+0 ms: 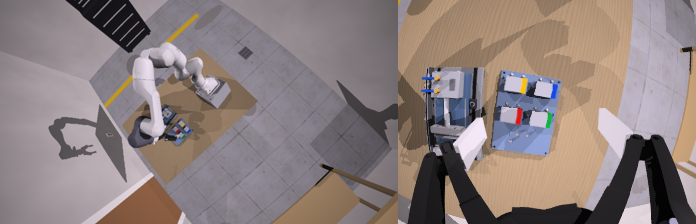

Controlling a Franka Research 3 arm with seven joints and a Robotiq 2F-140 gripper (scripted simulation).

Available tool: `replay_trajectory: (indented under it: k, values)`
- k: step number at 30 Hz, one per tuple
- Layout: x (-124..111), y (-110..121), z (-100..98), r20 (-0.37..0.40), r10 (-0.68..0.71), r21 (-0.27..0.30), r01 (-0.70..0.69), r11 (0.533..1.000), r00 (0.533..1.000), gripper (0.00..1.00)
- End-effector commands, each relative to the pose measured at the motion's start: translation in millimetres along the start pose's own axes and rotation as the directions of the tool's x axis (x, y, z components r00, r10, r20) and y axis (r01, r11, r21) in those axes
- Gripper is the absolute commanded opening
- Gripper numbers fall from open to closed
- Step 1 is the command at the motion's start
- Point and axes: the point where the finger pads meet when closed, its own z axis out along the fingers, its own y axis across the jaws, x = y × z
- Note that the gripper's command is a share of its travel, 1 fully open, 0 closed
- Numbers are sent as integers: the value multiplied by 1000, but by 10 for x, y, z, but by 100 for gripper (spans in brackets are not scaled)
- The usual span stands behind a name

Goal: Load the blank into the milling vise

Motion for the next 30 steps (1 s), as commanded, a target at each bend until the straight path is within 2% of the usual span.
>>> replay_trajectory:
  k: [1, 12, 16, 29, 30]
  values:
    - [4, -19, -4, 0, -144, 16, 144, 989, 990, 100]
    - [-4, -9, -5, 5, -142, 21, 142, 990, 990, 100]
    - [7, -20, 0, 7, -318, 54, 318, 947, 948, 100]
    - [11, -14, -2, 6, -317, 60, 316, 947, 948, 100]
    - [8, -15, -1, 6, -360, 68, 358, 931, 933, 100]
